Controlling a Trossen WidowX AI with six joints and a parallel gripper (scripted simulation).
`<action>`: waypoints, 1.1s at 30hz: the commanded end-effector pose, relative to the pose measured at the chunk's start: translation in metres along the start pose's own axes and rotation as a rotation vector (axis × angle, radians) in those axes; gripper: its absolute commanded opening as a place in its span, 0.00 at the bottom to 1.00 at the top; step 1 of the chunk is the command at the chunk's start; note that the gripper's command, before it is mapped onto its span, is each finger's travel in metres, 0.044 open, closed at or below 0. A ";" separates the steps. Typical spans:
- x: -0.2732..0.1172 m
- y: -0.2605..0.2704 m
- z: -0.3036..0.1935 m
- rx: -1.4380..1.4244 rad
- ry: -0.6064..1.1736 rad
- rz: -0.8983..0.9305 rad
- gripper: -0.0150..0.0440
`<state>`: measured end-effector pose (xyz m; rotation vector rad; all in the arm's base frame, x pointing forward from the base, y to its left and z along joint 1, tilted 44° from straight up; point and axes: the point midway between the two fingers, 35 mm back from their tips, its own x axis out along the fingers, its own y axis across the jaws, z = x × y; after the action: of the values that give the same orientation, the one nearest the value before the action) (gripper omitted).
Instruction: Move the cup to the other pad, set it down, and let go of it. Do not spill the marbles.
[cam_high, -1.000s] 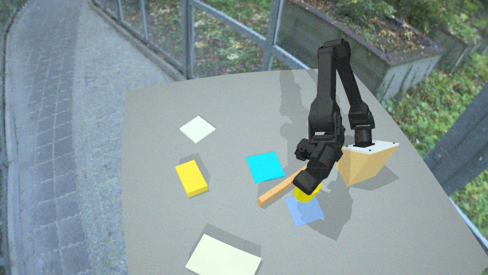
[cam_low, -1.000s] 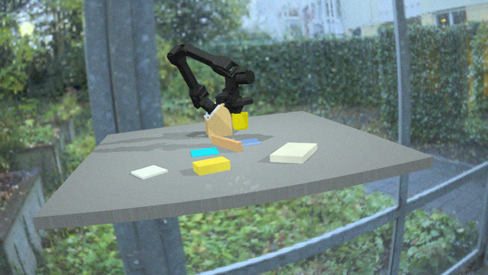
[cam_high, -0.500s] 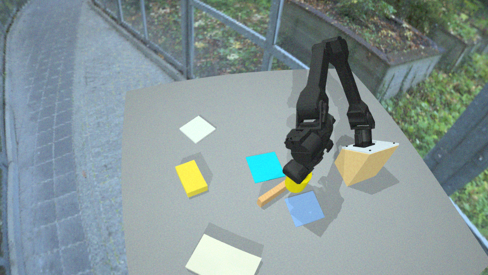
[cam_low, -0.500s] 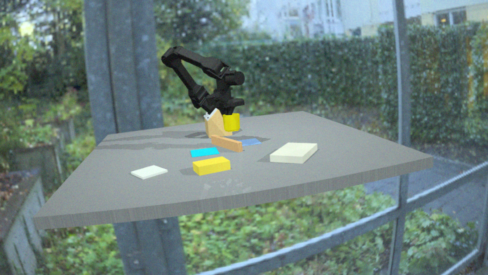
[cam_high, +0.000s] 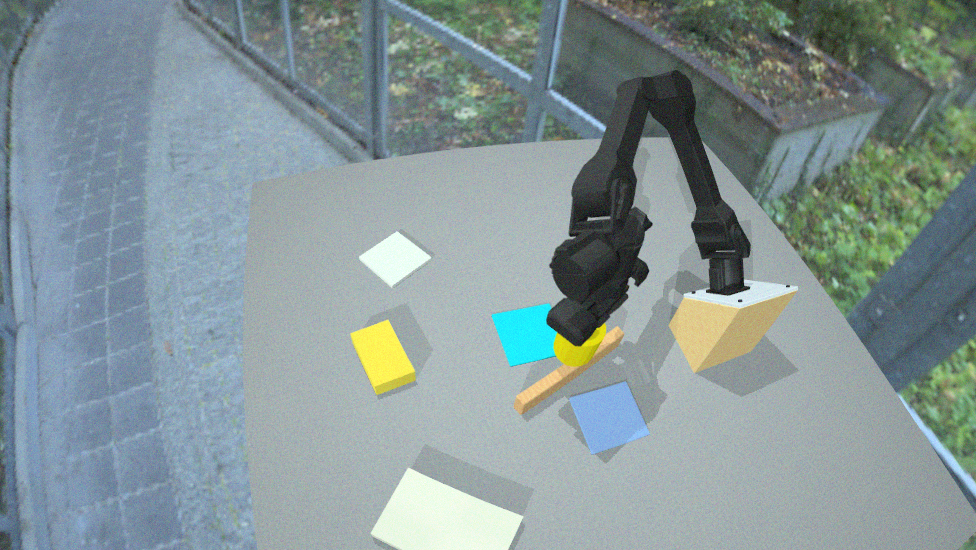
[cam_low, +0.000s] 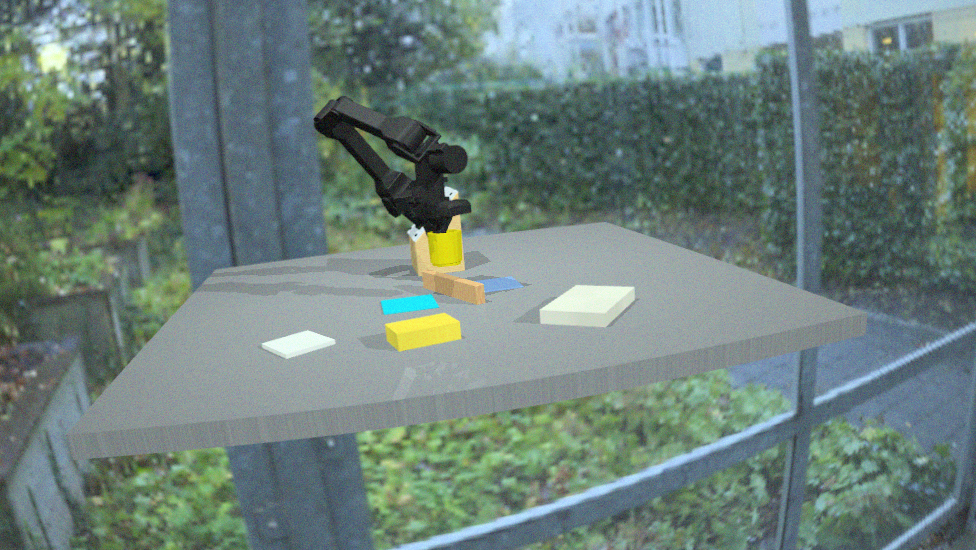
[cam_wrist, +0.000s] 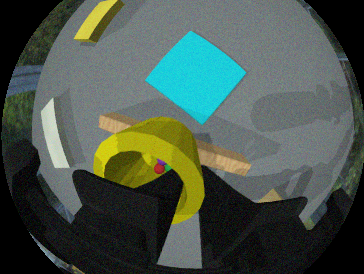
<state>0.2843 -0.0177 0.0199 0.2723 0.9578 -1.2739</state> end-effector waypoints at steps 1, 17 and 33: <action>0.000 -0.002 0.012 -0.003 -0.004 -0.001 0.25; -0.001 -0.012 0.055 -0.002 -0.006 -0.001 0.25; -0.001 -0.022 0.093 -0.001 -0.009 -0.002 0.25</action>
<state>0.3060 -0.0820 0.0807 0.2711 0.9501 -1.2773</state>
